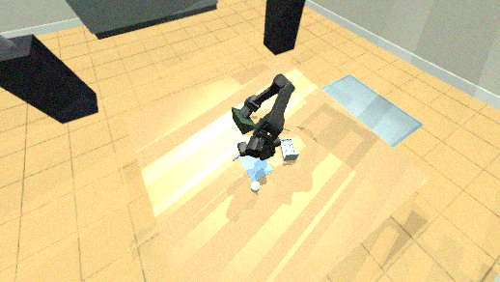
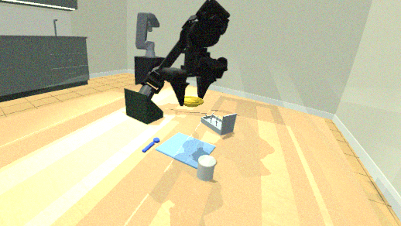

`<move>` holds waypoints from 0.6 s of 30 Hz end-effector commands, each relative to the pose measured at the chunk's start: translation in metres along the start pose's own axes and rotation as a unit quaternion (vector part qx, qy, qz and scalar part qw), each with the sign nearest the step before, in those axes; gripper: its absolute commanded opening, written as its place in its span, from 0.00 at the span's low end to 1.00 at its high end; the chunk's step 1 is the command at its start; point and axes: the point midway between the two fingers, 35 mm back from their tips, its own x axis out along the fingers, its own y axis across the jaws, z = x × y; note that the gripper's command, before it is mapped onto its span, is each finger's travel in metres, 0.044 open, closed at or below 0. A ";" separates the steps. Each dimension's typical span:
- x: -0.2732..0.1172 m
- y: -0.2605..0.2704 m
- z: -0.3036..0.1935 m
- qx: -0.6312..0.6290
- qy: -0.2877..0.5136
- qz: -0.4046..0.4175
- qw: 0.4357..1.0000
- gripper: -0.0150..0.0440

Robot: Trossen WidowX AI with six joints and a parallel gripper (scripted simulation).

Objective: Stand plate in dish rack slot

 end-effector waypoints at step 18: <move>-0.010 0.105 -0.030 0.346 -0.009 -0.003 0.938 0.25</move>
